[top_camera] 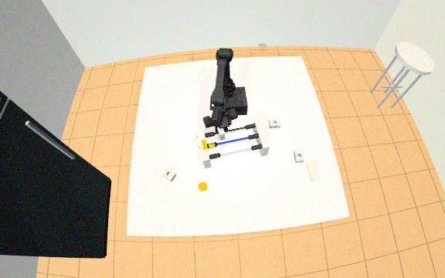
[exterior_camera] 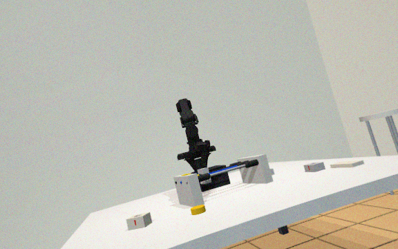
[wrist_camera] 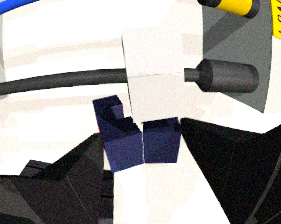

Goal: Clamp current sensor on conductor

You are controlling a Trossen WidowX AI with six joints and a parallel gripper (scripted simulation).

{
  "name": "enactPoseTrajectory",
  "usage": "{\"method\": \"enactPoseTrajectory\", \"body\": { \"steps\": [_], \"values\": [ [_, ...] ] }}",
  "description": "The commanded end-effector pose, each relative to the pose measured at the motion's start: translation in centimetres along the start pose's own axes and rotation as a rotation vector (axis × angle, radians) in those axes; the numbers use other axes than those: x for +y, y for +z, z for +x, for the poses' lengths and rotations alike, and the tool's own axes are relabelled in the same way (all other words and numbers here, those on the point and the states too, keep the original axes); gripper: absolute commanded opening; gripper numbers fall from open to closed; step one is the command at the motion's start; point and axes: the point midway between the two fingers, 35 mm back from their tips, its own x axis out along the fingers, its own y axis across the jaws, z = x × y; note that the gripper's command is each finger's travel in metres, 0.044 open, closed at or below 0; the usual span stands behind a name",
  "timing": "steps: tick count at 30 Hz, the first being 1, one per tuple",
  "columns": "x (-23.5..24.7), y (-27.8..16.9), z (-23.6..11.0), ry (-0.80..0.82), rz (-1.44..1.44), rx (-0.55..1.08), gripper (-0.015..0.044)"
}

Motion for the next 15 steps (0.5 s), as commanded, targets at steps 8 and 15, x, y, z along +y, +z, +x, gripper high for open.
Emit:
{"method": "enactPoseTrajectory", "body": {
  "steps": [8, 15],
  "values": [
    [0.3, -0.6, -6.7, -0.006, -0.001, -0.007, 0.0000],
    [0.4, -0.1, -7.1, -0.006, -0.068, -0.007, 0.0000]
  ]
}}
